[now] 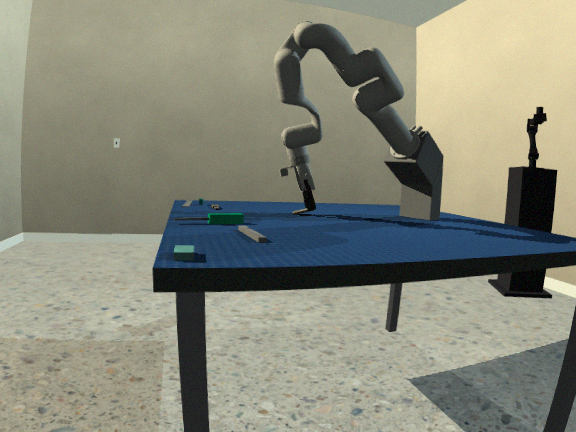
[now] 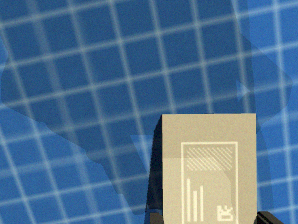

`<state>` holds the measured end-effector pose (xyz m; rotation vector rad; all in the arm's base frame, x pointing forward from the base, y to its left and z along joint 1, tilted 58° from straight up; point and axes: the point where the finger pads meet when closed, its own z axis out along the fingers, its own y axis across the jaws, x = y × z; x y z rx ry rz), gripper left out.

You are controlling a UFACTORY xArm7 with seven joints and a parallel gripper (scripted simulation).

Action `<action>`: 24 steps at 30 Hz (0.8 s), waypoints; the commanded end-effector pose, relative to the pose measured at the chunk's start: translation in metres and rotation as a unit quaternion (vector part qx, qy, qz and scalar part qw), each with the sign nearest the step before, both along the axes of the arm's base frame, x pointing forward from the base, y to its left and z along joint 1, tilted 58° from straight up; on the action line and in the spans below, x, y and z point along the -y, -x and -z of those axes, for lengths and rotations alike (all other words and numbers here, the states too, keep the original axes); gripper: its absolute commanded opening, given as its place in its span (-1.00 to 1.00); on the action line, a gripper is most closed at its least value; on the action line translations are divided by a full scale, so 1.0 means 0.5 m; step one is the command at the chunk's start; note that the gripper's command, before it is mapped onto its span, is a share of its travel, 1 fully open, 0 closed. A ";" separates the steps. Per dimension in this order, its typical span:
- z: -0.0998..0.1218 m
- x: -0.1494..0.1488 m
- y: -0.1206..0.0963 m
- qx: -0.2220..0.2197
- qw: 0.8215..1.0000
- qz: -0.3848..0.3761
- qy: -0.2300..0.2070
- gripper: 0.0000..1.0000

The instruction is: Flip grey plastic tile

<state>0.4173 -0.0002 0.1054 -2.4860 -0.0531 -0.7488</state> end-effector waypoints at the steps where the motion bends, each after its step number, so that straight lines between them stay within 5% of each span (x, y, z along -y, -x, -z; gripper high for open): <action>1: -0.006 0.005 0.001 -0.040 0.999 -0.021 0.008 0.15; 10: -0.016 0.011 0.003 -0.052 0.998 -0.028 0.011 0.15; 15: -0.023 0.016 0.004 -0.105 0.993 -0.058 0.022 0.15; 24: -0.036 0.023 0.005 -0.097 0.994 -0.053 0.020 0.15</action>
